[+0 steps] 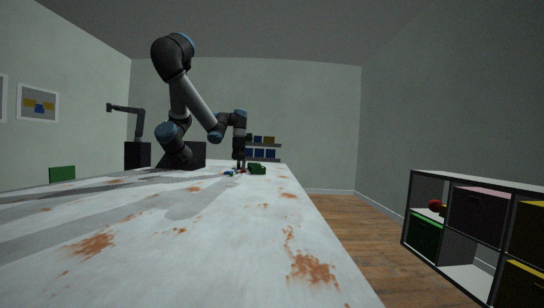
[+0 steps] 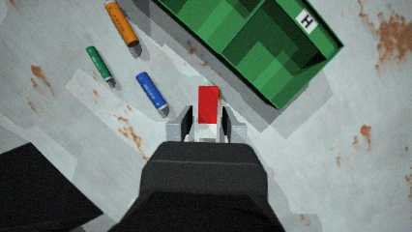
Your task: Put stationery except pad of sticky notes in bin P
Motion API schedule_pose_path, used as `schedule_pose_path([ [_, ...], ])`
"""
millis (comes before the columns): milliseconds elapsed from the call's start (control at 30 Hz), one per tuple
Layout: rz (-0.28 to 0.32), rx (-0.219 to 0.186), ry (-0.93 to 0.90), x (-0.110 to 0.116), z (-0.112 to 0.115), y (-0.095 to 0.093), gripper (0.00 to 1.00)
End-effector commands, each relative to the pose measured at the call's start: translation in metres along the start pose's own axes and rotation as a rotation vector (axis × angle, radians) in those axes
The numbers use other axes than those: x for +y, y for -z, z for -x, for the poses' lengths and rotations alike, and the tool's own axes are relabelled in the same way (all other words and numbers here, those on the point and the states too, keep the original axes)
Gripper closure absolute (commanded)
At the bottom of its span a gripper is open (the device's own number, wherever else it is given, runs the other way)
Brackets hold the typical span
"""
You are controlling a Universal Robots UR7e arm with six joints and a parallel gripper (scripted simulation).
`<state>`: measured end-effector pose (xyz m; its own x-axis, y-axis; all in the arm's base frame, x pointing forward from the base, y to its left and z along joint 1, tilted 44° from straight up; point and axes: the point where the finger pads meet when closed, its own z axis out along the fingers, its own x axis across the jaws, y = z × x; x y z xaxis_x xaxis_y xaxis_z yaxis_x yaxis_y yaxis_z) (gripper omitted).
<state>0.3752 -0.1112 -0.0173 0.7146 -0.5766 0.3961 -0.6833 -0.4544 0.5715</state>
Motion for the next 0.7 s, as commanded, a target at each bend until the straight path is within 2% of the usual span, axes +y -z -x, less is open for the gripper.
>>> schedule_pose_path([
  [0,-0.004,0.003,0.000,-0.001,-0.001,-0.002,0.25],
  [367,-0.004,0.003,0.000,0.000,-0.001,-0.014,0.25],
  [667,-0.004,0.003,0.000,0.000,-0.001,-0.014,0.25],
])
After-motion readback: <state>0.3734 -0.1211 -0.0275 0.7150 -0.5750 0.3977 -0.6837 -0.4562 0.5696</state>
